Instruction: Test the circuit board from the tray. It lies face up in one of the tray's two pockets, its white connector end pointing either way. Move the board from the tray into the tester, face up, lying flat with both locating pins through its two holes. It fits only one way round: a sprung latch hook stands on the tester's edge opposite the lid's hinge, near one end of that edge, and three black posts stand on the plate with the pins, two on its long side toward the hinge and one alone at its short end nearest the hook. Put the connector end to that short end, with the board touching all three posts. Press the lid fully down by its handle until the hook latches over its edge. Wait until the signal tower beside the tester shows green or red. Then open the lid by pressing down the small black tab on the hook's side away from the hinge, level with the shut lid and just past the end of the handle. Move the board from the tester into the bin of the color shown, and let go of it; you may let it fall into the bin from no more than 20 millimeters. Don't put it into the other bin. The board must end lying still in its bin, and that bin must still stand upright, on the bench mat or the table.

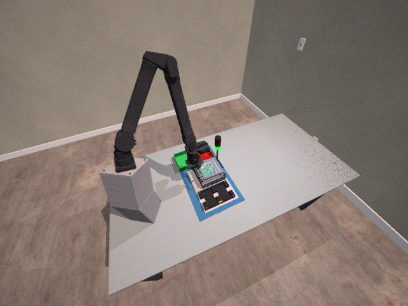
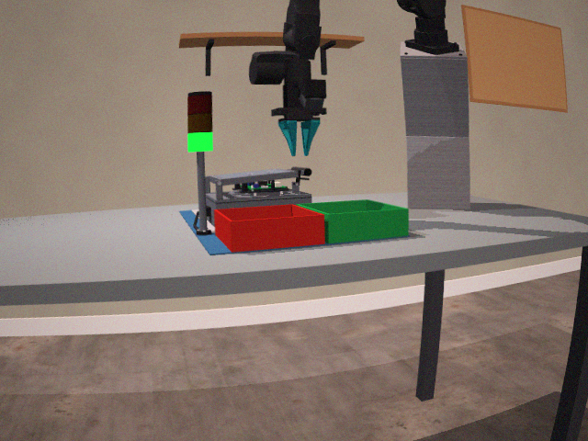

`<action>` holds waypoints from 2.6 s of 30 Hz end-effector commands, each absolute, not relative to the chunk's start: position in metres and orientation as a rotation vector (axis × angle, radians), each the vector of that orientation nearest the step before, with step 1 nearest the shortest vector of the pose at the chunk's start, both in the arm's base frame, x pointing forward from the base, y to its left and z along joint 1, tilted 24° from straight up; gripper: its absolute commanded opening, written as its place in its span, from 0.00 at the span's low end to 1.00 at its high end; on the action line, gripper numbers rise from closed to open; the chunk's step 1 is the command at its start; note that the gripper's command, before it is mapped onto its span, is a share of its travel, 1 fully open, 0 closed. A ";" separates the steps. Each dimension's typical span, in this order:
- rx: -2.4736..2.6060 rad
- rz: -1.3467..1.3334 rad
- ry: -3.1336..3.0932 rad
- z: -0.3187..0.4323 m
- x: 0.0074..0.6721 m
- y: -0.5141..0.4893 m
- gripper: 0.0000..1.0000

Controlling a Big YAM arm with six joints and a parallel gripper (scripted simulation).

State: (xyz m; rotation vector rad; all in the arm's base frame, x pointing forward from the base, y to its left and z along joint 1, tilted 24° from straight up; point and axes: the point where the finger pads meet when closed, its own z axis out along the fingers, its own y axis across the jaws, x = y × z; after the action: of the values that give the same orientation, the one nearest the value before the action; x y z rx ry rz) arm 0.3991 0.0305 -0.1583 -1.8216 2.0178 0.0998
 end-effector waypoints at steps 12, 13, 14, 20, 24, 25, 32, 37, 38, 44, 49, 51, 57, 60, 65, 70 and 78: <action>-1.815 0.098 2.021 -0.163 0.400 0.032 0.26; -1.817 0.097 2.019 -0.164 0.401 0.033 0.26; -1.817 0.097 2.019 -0.164 0.401 0.033 0.26; -1.820 0.097 2.015 -0.169 0.403 0.037 0.26; -1.815 0.097 2.020 -0.175 0.404 0.037 0.26; -1.817 0.098 2.020 -0.176 0.403 0.038 0.26; -1.815 0.096 2.020 -0.179 0.404 0.037 0.26; -1.816 0.097 2.021 -0.179 0.403 0.036 0.26; -1.816 0.097 2.021 -0.179 0.403 0.036 0.26; -1.816 0.097 2.021 -0.179 0.403 0.036 0.26; -1.816 0.097 2.021 -0.179 0.403 0.036 0.26; -1.816 0.097 2.021 -0.179 0.403 0.036 0.26; -1.816 0.098 2.021 -0.179 0.404 0.036 0.26; -1.816 0.100 2.022 -0.178 0.404 0.037 0.26; -1.818 0.104 2.025 -0.177 0.403 0.037 0.26; -1.818 0.104 2.024 -0.175 0.404 0.037 0.26; -1.819 0.104 2.024 -0.175 0.405 0.037 0.26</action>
State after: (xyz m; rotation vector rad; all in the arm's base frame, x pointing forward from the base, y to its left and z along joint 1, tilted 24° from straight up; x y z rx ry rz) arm 0.4027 0.0355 -0.1756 -1.8211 2.0189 0.1007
